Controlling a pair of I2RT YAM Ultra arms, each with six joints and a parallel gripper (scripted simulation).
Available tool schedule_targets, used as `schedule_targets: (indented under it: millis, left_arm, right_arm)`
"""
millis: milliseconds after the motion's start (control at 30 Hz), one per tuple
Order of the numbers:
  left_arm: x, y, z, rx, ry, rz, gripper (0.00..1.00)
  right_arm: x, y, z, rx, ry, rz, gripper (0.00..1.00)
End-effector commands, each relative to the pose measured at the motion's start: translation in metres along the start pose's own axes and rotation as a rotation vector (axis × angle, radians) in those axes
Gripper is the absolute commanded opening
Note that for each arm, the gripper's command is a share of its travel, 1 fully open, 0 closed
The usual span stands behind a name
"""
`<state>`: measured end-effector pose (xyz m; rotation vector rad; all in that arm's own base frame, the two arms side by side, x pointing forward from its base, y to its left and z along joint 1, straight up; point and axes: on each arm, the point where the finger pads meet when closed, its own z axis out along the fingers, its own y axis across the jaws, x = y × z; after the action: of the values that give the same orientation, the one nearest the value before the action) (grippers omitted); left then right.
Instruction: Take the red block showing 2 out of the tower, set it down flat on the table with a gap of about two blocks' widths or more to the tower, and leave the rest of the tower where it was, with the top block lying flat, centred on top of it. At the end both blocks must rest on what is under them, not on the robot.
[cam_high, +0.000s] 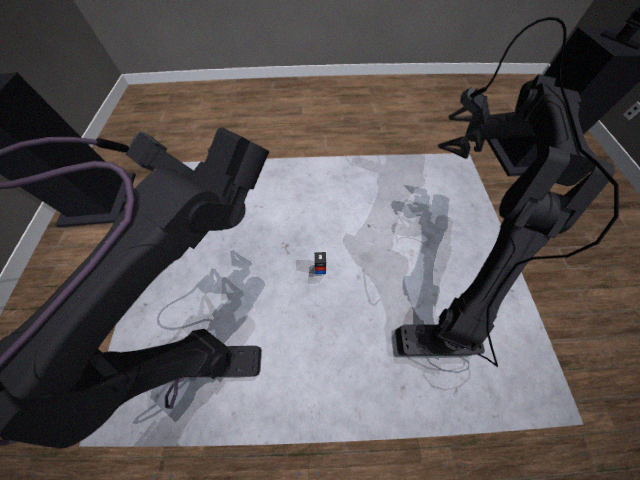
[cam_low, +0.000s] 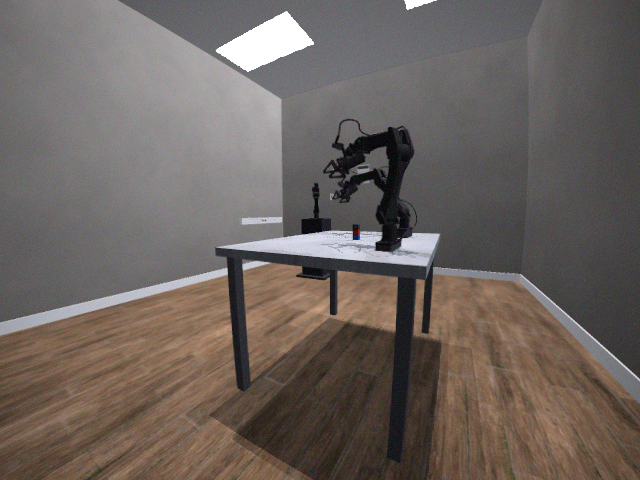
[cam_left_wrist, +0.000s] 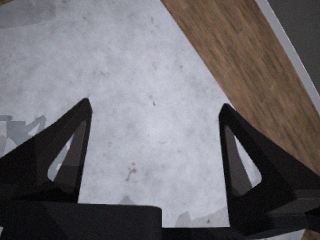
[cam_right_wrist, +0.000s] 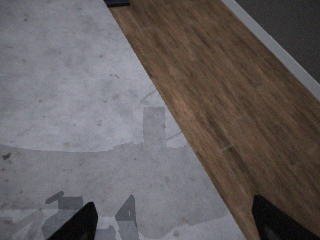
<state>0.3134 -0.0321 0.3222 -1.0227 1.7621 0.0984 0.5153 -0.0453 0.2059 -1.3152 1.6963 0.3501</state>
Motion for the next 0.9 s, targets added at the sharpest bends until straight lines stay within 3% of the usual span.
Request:
schedule_targets:
  millis: [0,133,233,533,867]
  left_arm:
    - [0.025,-0.011,0.005,0.032,0.034,0.235,1.00]
    - [0.042,-0.018,0.006,0.058,0.057,0.413,1.00]
    - [0.043,-0.019,0.005,0.070,0.059,0.455,1.00]
    - [0.089,-0.032,0.004,0.149,0.098,0.884,1.00]
    - [0.128,-0.040,0.002,0.238,0.108,1.269,1.00]
  right_arm:
    - [-0.057,0.031,0.007,-0.052,0.021,0.035,1.00]
    - [-0.089,0.056,0.011,-0.085,0.058,0.055,1.00]
    - [-0.095,0.063,0.012,-0.091,0.073,0.068,1.00]
    - [-0.170,0.143,0.007,-0.150,0.148,0.080,1.00]
    - [-0.208,0.215,-0.012,-0.170,0.214,0.101,1.00]
